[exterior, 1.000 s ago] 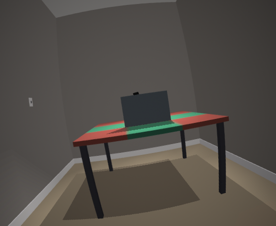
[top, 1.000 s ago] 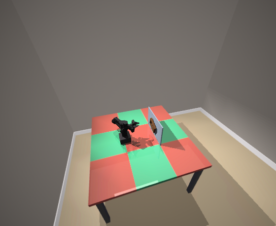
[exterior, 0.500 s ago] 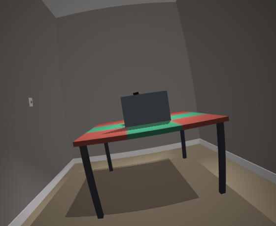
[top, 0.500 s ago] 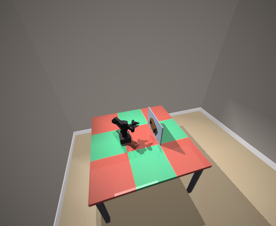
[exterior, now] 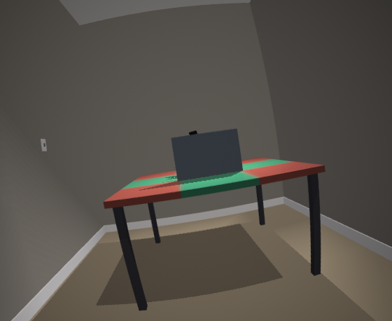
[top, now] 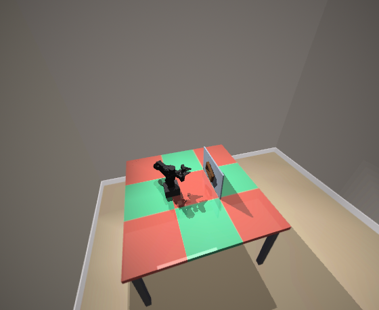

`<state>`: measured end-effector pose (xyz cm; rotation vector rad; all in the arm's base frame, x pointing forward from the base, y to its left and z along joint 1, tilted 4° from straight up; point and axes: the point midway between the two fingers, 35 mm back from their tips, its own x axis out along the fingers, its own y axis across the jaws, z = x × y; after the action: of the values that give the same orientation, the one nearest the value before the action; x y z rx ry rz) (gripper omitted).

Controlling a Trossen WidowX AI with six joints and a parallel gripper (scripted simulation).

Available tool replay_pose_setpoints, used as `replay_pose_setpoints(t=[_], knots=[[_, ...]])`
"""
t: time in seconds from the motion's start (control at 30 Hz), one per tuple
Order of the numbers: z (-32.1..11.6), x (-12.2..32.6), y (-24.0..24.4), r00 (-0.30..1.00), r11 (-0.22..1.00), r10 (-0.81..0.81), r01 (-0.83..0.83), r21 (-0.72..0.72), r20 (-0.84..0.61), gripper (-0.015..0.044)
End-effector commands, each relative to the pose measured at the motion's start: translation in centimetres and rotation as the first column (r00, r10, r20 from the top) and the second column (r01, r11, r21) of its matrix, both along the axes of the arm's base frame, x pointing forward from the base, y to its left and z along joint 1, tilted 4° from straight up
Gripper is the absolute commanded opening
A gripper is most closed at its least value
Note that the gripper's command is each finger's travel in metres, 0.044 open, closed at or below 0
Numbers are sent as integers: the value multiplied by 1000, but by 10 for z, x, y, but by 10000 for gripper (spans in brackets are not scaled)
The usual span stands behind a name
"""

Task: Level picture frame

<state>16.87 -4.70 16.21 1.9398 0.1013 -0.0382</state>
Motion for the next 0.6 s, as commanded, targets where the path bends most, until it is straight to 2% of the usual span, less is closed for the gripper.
replay_pose_setpoints(t=[0.0, 0.3, 0.57], knots=[[-1, 0, 0, 1000, 1000, 3, -3, -2, 0, 260], [0, 2, -1, 1000, 1000, -2, 2, -1, -6, 260], [3, 36, -10, 999, 999, -38, 37, -13, -28, 260]])
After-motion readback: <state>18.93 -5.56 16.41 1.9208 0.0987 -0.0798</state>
